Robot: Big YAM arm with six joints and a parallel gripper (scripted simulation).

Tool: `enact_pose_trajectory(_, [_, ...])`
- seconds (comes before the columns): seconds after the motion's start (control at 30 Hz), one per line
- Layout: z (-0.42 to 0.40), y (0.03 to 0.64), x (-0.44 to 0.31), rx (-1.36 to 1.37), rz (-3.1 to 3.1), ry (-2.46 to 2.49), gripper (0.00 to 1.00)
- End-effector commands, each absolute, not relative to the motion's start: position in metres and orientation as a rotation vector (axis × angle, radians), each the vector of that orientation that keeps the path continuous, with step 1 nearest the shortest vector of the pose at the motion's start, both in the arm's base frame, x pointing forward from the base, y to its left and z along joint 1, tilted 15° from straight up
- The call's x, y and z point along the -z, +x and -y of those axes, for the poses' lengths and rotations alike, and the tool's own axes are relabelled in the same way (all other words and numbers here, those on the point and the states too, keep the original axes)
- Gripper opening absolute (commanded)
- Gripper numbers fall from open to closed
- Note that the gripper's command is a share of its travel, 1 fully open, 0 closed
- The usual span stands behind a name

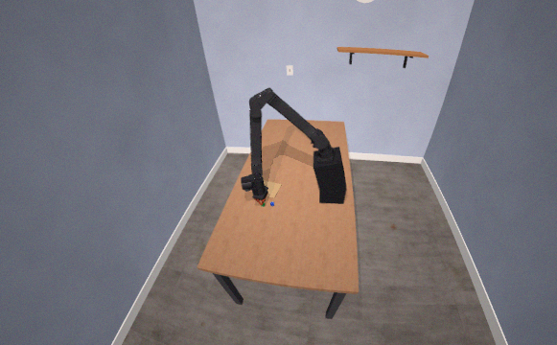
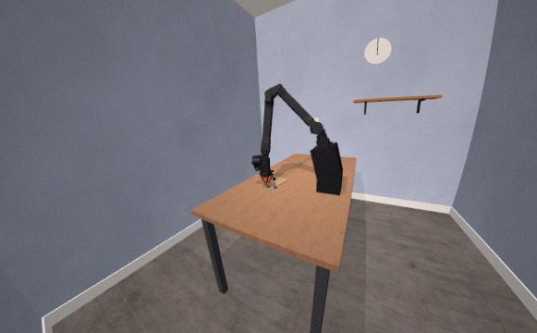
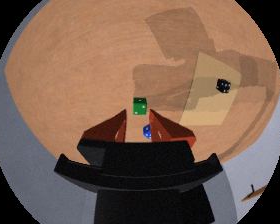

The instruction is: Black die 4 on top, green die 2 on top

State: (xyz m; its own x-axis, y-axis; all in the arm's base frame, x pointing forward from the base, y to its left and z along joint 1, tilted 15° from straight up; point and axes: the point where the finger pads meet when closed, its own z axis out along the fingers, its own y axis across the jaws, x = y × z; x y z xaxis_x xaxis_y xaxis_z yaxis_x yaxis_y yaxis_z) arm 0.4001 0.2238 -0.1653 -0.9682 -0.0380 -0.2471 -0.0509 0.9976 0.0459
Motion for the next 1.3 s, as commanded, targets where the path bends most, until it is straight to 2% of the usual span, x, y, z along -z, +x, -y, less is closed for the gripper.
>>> enact_pose_trajectory(0.0, [-0.224,0.406,0.162,-0.084,-2.875,-0.072,0.33])
enact_pose_trajectory(1.27, [-0.226,0.412,0.175,-0.087,-2.872,-0.073,0.33])
